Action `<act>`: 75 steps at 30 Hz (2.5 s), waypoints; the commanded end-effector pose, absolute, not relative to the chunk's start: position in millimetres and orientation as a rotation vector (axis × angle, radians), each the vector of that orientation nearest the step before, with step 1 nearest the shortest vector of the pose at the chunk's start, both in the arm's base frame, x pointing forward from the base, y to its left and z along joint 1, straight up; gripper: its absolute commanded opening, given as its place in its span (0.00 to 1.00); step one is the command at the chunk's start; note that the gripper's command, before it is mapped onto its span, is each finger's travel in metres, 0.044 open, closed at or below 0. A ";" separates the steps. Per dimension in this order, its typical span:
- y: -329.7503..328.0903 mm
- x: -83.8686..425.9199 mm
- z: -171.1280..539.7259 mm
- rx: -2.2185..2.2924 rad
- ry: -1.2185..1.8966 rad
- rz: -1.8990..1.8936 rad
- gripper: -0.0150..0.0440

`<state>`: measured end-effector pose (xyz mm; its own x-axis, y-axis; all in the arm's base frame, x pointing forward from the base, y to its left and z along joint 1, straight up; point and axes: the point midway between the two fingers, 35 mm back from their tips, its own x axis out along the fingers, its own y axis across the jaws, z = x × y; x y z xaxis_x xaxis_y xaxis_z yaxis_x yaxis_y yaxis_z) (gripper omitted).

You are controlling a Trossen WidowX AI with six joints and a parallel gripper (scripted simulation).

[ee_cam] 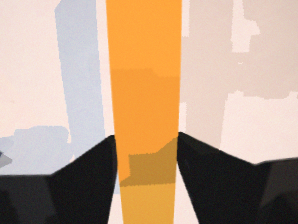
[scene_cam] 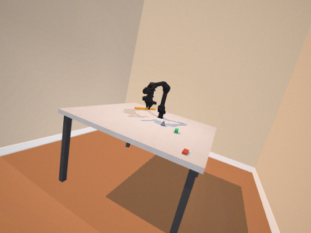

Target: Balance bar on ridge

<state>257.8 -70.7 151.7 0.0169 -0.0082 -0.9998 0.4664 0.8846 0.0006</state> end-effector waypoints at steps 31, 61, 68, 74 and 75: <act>49.6 287.8 155.1 0.657 1.452 -0.636 0.25; 161.8 275.6 156.1 0.879 1.381 -0.843 0.25; 177.4 273.4 155.9 0.907 1.371 -0.868 0.25; 178.6 273.9 149.0 0.907 1.371 -0.868 0.25; 178.9 274.0 147.5 0.907 1.371 -0.868 0.25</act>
<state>274.3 176.2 152.7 0.0264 0.0125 -0.9996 0.9071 0.4199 0.0292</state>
